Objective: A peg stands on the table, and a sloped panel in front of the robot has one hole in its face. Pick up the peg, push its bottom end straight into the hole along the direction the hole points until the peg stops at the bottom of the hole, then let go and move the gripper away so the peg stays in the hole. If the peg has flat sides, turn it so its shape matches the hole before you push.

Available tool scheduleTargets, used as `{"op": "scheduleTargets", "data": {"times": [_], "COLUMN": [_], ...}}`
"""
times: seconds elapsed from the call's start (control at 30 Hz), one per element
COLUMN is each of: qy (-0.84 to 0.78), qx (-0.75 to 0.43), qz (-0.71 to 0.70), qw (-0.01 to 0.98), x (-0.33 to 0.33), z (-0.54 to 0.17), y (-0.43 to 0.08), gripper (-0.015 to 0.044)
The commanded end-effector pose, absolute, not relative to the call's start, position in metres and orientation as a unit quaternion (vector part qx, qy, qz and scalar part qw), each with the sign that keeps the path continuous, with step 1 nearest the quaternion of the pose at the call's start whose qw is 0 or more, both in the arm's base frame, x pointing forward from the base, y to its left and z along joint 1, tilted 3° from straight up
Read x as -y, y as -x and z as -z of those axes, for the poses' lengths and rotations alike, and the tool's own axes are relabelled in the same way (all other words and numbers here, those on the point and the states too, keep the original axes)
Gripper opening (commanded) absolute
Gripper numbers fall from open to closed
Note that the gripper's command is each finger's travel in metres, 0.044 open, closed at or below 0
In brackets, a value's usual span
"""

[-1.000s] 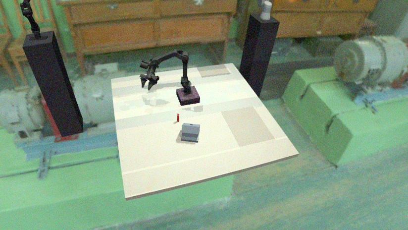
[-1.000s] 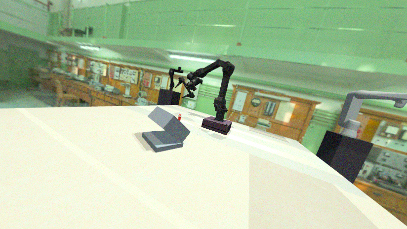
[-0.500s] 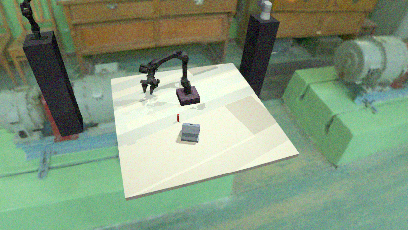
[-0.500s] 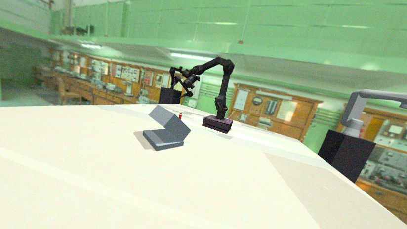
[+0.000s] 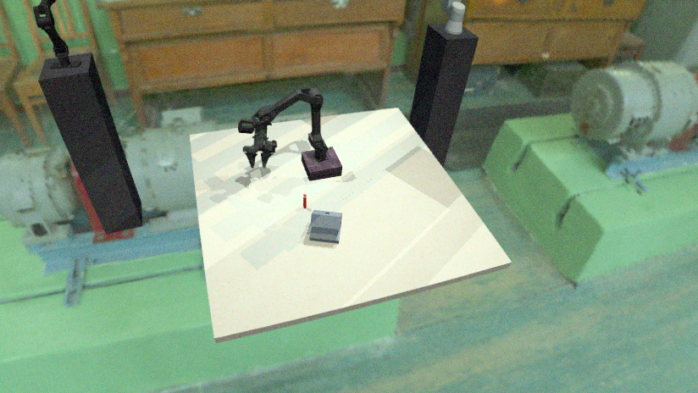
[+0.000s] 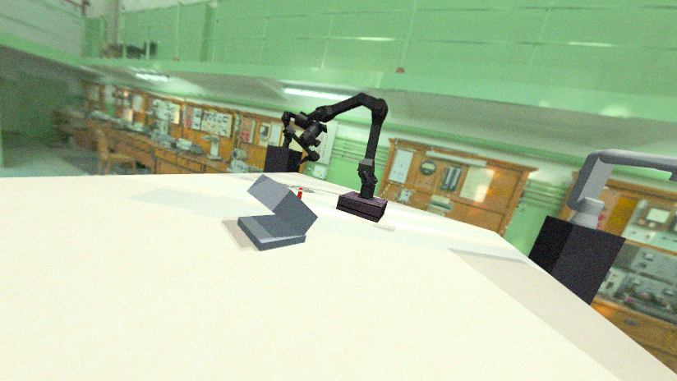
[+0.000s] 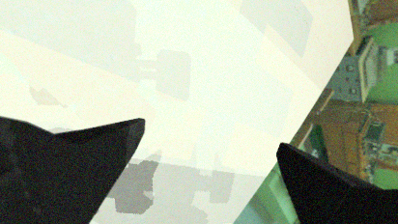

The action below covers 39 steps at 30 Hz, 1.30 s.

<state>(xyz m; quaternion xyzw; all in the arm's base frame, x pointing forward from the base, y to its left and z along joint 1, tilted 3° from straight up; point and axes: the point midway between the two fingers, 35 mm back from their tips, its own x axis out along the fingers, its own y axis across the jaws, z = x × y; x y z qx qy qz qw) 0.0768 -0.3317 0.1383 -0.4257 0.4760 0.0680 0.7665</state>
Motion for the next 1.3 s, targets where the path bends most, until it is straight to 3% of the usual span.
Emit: {"op": "scheduleTargets", "data": {"times": [0.0,1.27], "qy": [0.416,0.324], "qx": [-0.479,-0.528], "qz": [-0.079,-0.192], "qw": [0.769,0.761], "x": [0.329,0.269], "z": [-0.138,-0.112], "y": [-0.089,-0.195], "gripper": [0.0440,0.0440]}}
